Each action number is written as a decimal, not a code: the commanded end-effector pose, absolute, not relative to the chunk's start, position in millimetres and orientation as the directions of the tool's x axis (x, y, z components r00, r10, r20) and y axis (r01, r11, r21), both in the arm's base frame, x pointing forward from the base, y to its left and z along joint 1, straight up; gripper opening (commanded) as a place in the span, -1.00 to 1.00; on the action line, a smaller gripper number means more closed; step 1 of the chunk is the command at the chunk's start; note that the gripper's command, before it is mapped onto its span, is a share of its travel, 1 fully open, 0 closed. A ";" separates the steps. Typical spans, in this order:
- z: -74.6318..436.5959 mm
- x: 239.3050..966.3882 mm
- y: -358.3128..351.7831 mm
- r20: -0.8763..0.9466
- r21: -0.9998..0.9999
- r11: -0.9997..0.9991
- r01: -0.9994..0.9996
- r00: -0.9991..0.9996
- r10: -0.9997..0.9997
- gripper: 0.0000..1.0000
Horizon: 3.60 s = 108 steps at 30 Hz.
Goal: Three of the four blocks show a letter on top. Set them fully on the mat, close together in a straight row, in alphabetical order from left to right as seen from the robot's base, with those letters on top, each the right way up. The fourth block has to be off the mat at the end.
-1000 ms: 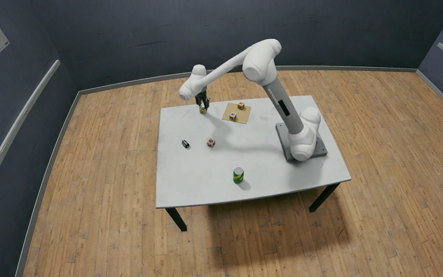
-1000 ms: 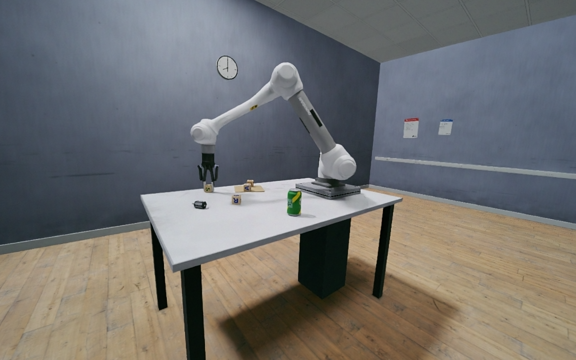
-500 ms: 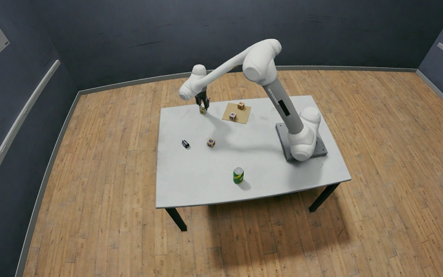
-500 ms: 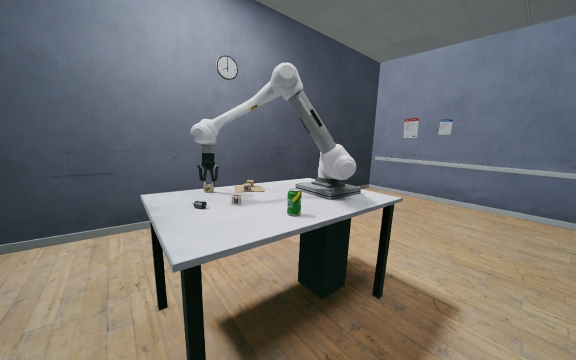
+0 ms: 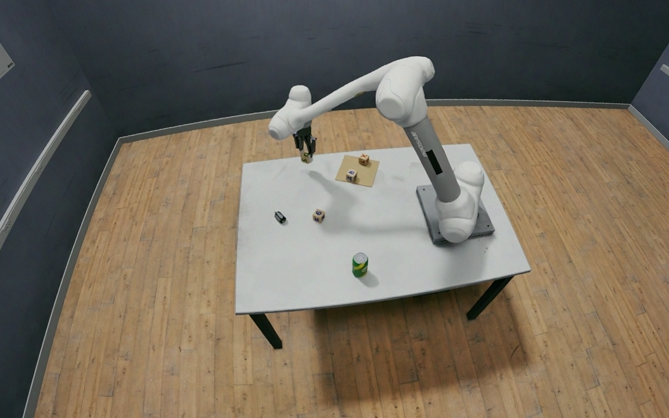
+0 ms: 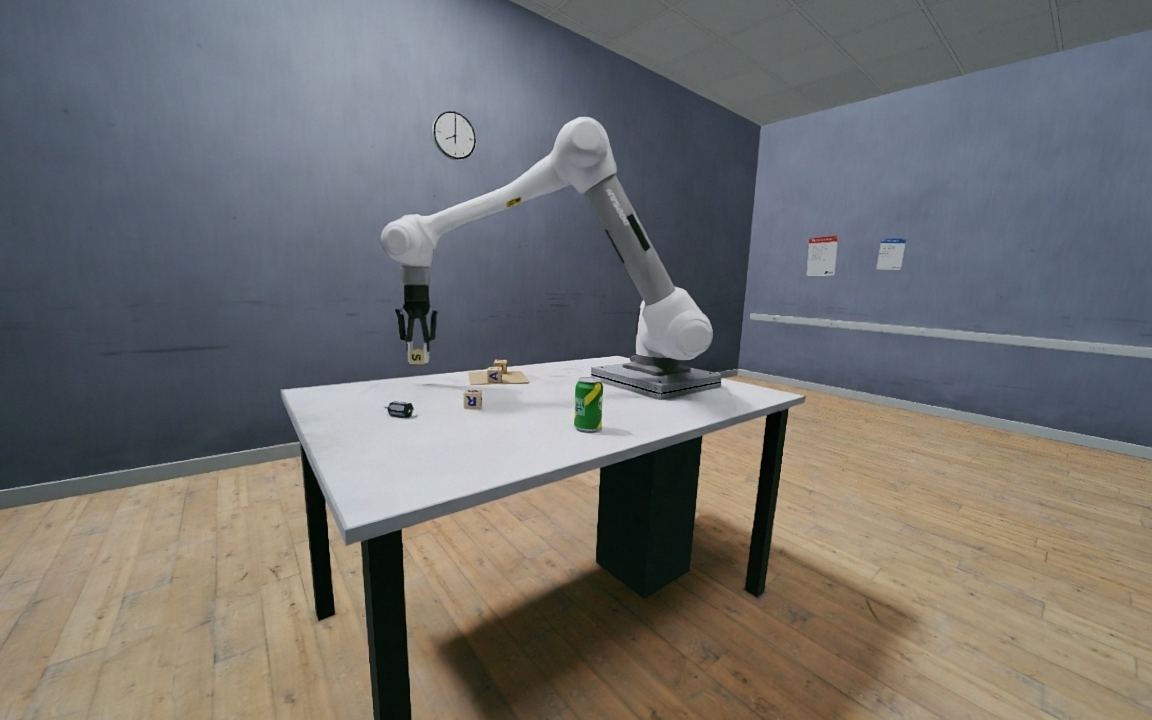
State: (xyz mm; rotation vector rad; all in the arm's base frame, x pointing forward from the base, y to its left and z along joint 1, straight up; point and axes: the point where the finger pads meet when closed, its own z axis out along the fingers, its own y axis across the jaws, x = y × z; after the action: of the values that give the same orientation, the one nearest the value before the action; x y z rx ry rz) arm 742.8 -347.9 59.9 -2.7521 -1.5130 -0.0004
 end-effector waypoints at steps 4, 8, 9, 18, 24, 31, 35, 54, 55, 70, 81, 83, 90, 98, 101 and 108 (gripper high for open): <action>92.9 746.3 -348.2 0.001 0.006 -0.537 0.844 0.537 0.844 -0.34; 92.5 746.2 -348.2 0.001 0.005 -0.537 0.844 0.537 0.844 -0.34; 92.2 746.2 -348.2 0.001 0.005 -0.537 0.844 0.537 0.844 -0.34; 91.1 742.5 -348.4 0.001 0.004 -0.559 0.829 0.559 0.829 -0.34; 90.2 733.6 -350.7 0.002 0.006 -0.637 0.771 0.637 0.771 -0.34; 92.6 711.9 -352.2 0.002 0.006 -0.813 0.583 0.813 0.583 -0.34; 93.6 701.1 -352.7 0.002 0.006 -0.880 0.476 0.880 0.476 -0.34; 97.0 652.1 -351.8 0.005 0.004 -0.997 -0.081 0.997 -0.081 -0.34; 97.2 649.5 -351.6 0.005 0.004 -0.994 -0.112 0.994 -0.112 -0.34; 98.3 611.0 -348.4 0.006 0.002 -0.847 -0.532 0.847 -0.532 -0.34; 98.4 583.2 -344.7 0.007 0.000 -0.633 -0.774 0.633 -0.774 -0.34; 98.3 577.7 -343.9 0.007 0.000 -0.583 -0.813 0.583 -0.813 -0.34; 97.9 558.8 -340.6 0.006 -0.002 -0.391 -0.920 0.391 -0.920 -0.34; 97.1 539.2 -336.8 0.006 -0.003 -0.173 -0.985 0.173 -0.985 -0.34; 96.6 531.0 -335.0 0.006 -0.003 -0.078 -0.997 0.078 -0.997 -0.34; 95.6 514.8 -331.2 0.005 -0.004 0.111 -0.994 -0.111 -0.994 -0.34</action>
State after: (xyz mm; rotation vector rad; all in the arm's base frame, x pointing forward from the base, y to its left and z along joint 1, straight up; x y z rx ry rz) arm 522.6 -333.2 95.7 -2.1841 2.2541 0.0018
